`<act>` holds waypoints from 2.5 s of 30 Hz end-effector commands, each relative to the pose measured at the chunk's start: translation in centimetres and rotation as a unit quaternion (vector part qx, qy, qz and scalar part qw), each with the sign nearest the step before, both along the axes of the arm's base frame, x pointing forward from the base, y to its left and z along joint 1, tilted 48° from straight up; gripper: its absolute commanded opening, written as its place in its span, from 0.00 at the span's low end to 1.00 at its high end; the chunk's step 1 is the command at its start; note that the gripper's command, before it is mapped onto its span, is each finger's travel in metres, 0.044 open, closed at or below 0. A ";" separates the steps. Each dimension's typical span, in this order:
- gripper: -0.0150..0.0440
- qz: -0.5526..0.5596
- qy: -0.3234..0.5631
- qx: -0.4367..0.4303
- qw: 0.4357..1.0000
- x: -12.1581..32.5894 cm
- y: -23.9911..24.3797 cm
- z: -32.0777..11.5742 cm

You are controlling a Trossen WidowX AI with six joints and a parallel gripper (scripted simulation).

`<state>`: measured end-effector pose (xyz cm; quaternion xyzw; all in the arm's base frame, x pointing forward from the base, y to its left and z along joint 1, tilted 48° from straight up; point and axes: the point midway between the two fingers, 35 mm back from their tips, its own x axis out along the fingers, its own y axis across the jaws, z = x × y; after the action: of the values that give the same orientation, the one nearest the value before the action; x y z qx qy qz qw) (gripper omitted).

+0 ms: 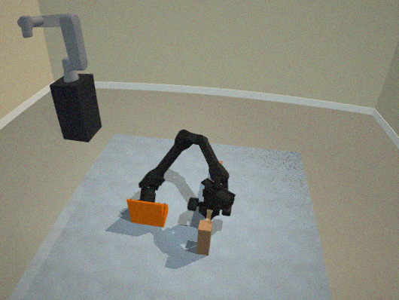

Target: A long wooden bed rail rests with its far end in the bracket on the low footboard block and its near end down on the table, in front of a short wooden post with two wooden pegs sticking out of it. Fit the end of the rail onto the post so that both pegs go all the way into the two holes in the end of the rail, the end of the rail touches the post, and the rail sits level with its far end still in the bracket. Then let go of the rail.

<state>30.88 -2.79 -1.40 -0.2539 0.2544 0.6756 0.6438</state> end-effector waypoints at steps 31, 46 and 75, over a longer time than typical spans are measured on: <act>0.25 -0.002 -0.004 -0.002 1.000 0.1 -0.9 -0.6; 0.25 -0.002 -0.004 -0.003 1.000 0.1 -1.3 -0.9; 0.25 -0.002 -0.004 -0.003 1.000 0.1 -1.8 -1.4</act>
<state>30.89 -4.18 -2.82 -0.2544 0.2545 0.6753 0.6438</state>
